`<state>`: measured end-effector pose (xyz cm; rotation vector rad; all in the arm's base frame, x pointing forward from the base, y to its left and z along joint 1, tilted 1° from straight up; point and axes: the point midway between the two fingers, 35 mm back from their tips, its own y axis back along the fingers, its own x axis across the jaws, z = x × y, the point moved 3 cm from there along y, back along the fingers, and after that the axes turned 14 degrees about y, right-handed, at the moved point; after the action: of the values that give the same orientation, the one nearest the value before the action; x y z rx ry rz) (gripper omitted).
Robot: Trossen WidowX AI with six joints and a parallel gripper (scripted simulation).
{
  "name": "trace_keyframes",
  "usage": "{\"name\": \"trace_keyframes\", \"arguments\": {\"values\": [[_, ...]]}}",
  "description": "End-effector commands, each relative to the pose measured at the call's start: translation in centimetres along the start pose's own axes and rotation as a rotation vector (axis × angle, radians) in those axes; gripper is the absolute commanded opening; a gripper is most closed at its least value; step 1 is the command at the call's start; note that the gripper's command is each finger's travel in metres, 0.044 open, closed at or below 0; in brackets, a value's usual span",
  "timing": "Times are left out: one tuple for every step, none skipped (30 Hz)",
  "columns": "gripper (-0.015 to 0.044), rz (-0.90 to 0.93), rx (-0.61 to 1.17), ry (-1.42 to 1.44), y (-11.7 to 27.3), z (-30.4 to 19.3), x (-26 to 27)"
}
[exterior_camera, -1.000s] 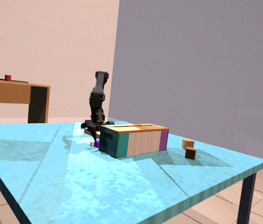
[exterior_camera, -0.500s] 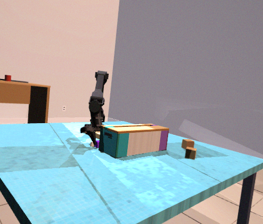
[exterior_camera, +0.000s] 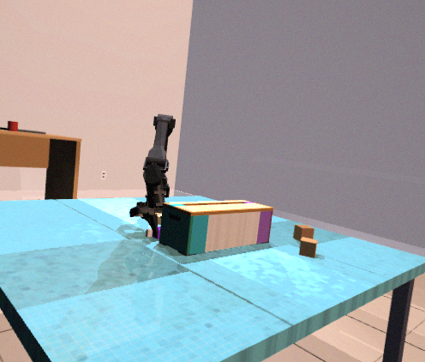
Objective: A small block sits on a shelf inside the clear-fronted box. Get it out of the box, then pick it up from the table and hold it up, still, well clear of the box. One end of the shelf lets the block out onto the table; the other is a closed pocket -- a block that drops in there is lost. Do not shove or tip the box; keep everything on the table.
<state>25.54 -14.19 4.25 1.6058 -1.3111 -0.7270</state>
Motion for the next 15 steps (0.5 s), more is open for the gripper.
{"name": "trace_keyframes", "arguments": {"values": [[0.0000, 0.003, 0.002, 0.001, 1.3, -0.7, 0.3], [0.0000, 0.003, 0.002, 0.001, 1.9, -1.0, 0.4], [0.0000, 0.003, 0.002, 0.001, 2.6, -1.3, 0.5], [0.0000, 0.003, 0.002, 0.001, 3.2, -1.6, 0.5], [0.0000, 0.003, 0.002, 0.001, 3.9, -1.8, 0.6], [0.0000, 0.003, 0.003, 0.001, 4.6, -2.1, 0.6], [0.0000, 0.003, 0.003, 0.001, 5.2, -2.3, 0.6], [0.0000, 0.003, 0.003, 0.001, 5.5, -2.4, 0.6], [0.0000, 0.003, 0.003, 0.001, 5.6, -2.4, 0.6], [0.0000, 0.003, 0.003, 0.001, 5.6, -2.4, 0.6], [0.0000, 0.003, 0.003, 0.001, 5.6, -2.4, 0.6], [0.0000, 0.005, 0.002, -0.002, 5.7, -2.5, 0.6], [0.0000, 0.011, 0.001, -0.013, 5.9, -2.6, 0.6], [0.0000, 0.020, -0.001, -0.030, 6.3, -2.7, 0.5], [0.0000, 0.031, -0.004, -0.052, 6.8, -2.8, 0.4]]}}
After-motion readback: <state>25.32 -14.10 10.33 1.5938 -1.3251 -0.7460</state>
